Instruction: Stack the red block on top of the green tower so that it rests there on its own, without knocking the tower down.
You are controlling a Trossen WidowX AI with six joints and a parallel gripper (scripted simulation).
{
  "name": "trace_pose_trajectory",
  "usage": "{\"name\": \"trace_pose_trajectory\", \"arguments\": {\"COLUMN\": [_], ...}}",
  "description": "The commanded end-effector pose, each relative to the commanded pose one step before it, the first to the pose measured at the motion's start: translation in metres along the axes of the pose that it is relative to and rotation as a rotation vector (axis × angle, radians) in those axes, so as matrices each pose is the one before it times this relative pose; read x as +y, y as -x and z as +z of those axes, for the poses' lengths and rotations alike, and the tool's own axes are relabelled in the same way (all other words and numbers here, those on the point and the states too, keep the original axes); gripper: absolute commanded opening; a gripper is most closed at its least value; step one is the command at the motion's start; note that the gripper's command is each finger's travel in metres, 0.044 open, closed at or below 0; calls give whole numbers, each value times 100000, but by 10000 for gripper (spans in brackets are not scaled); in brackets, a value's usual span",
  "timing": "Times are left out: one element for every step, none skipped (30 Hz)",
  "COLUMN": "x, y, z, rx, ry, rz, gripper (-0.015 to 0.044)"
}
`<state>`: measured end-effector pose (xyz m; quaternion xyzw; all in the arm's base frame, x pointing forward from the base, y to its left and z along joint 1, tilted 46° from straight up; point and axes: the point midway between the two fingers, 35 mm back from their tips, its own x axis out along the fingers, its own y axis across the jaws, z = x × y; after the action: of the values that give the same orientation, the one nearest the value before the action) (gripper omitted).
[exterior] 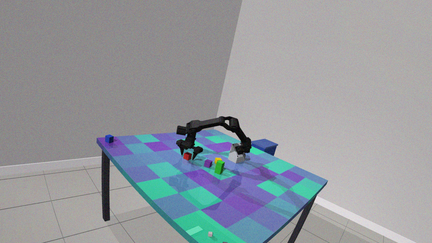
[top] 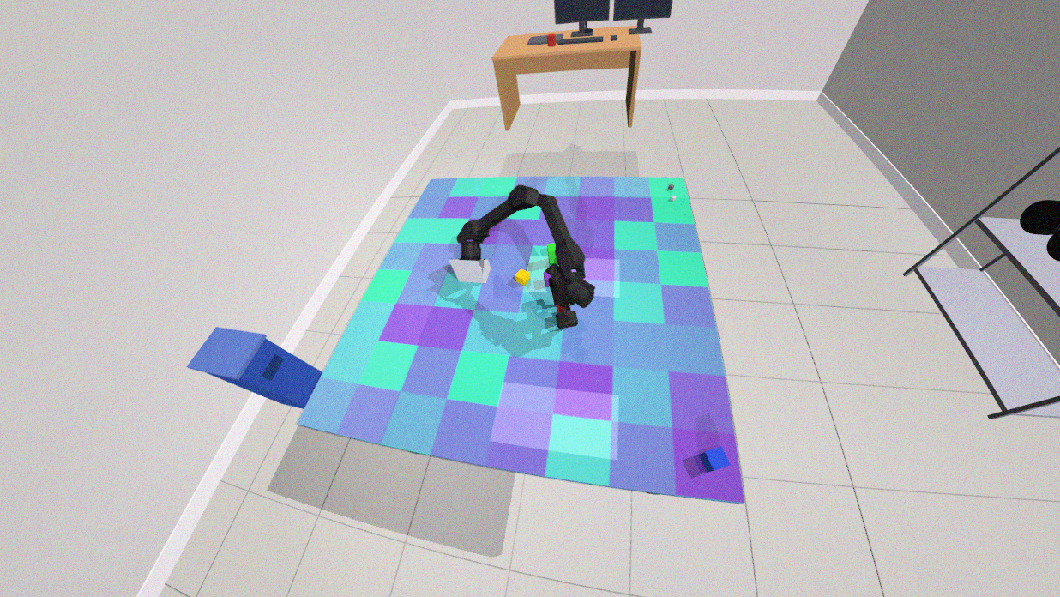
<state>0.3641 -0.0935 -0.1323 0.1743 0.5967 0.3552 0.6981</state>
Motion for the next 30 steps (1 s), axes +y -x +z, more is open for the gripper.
{"name": "trace_pose_trajectory", "arguments": {"x": [78,0,0,0,0,0,0,0,0,0,-6,0,0,0,0,0,0,0,0,0,0,0,0,0,0,0,0,0,-6,-10], "y": [-223,0,0,0,0,0,0,0,0,0,74,0,0,0,0,0,0,0,0,0,0,0,0,0,0,0,0,0,124,211], "z": [1,0,0,0,0,0,0,0,0,0,3,0,0,0,0,0,0,0,0,0,0,0,0,0,0,0,0,0,3,5], "rx": [-64,0,0,0,0,0,0,0,0,0,3,0,0,0,0,0,0,0,0,0,0,0,0,0,0,0,0,0,3,5], "ry": [-338,0,0,0,0,0,0,0,0,0,0,0,0,0,0,0,0,0,0,0,0,0,0,0,0,0,0,0,-1,-2], "rz": [327,0,0,0,0,0,0,0,0,0,-4,0,0,0,0,0,0,0,0,0,0,0,0,0,0,0,0,0,-11,-17], "gripper": [440,440,440,440,440,440,440,440,440,440,440,414,387,361,335,309,282,256,230,204,177,171,164,157,151,144,138,131,105,78]}}
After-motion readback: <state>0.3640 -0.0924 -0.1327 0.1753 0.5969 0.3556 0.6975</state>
